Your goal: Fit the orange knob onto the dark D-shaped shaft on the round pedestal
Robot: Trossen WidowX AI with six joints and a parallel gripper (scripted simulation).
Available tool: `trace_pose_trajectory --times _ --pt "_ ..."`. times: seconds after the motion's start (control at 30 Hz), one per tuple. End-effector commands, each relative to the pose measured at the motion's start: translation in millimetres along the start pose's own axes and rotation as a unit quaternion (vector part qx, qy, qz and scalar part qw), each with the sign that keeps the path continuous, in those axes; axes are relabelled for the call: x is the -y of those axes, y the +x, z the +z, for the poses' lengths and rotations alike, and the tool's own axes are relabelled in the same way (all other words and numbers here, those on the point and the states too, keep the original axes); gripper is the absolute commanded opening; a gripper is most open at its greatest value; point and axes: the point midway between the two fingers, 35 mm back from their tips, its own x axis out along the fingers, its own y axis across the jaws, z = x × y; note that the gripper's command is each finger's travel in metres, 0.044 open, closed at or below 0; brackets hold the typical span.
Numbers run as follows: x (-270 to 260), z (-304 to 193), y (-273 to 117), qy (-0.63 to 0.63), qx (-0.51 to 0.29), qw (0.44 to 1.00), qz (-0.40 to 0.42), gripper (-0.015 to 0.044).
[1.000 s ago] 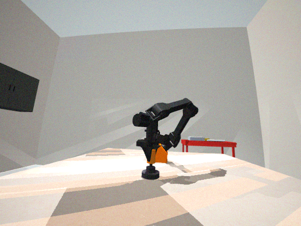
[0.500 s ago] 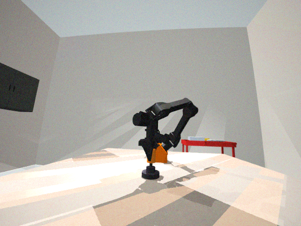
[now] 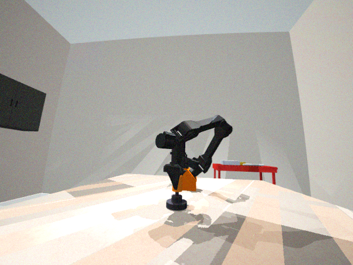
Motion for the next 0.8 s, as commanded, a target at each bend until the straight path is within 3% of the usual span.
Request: trace_pose_trajectory --times 0.0,0.4,0.6,0.77 --pt "0.4 0.3 0.6 -0.003 0.001 1.0 -0.001 0.0" --pt "0.7 0.8 -3.8 -0.008 0.001 1.0 -0.001 0.0" --pt "0.4 0.4 -2.3 -0.102 0.001 0.995 -0.001 0.0" --pt "0.1 0.0 -0.5 -0.108 0.001 0.994 -0.001 0.0"
